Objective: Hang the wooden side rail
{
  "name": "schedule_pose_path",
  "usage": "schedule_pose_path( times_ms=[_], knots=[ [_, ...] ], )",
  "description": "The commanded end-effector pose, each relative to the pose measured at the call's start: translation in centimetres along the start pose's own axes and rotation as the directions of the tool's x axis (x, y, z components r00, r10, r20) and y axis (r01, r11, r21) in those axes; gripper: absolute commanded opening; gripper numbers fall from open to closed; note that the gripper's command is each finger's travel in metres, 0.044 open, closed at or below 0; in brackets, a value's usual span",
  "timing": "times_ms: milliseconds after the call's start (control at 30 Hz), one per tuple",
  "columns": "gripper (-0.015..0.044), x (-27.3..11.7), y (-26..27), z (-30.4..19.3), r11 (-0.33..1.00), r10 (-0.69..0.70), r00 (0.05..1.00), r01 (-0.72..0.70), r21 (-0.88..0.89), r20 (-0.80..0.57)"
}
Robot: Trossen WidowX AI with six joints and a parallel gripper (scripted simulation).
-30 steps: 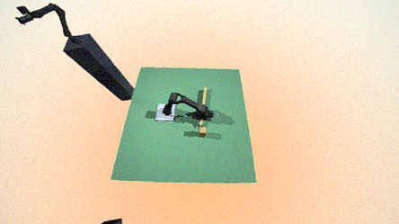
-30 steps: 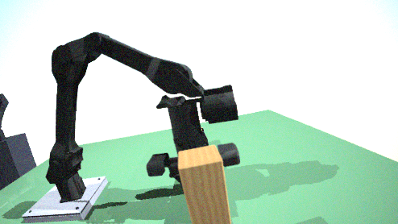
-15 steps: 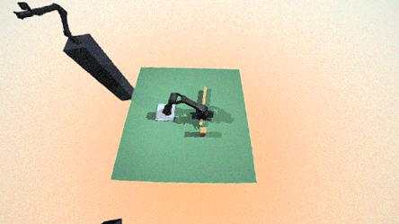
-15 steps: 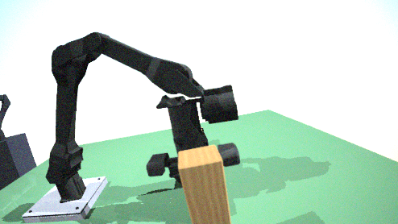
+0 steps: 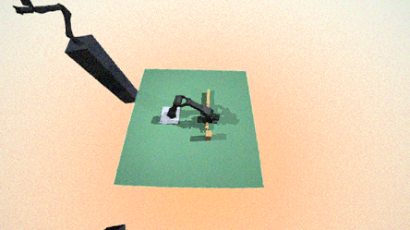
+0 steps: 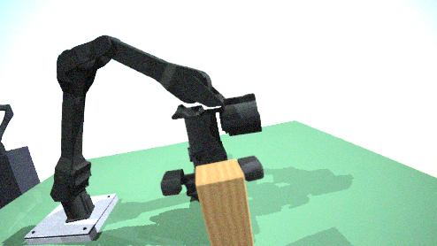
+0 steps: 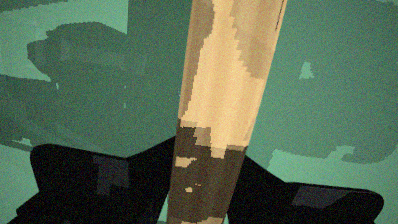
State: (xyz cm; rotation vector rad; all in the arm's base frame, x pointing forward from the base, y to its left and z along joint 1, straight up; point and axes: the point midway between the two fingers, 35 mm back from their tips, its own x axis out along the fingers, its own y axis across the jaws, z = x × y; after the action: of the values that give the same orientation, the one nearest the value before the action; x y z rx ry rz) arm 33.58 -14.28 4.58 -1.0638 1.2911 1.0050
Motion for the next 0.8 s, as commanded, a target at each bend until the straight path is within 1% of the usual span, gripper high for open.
schedule_pose_path(
  times_ms=[0, 767],
  knots=[
    [0.0000, 0.00, -0.09, 0.11, 0.998, 0.002, 1.000, -0.002, -0.063, 0.002],
    [0.0000, -0.07, -1.09, 0.14, 0.998, 0.001, 1.000, -0.001, -0.068, 0.002]
  ],
)
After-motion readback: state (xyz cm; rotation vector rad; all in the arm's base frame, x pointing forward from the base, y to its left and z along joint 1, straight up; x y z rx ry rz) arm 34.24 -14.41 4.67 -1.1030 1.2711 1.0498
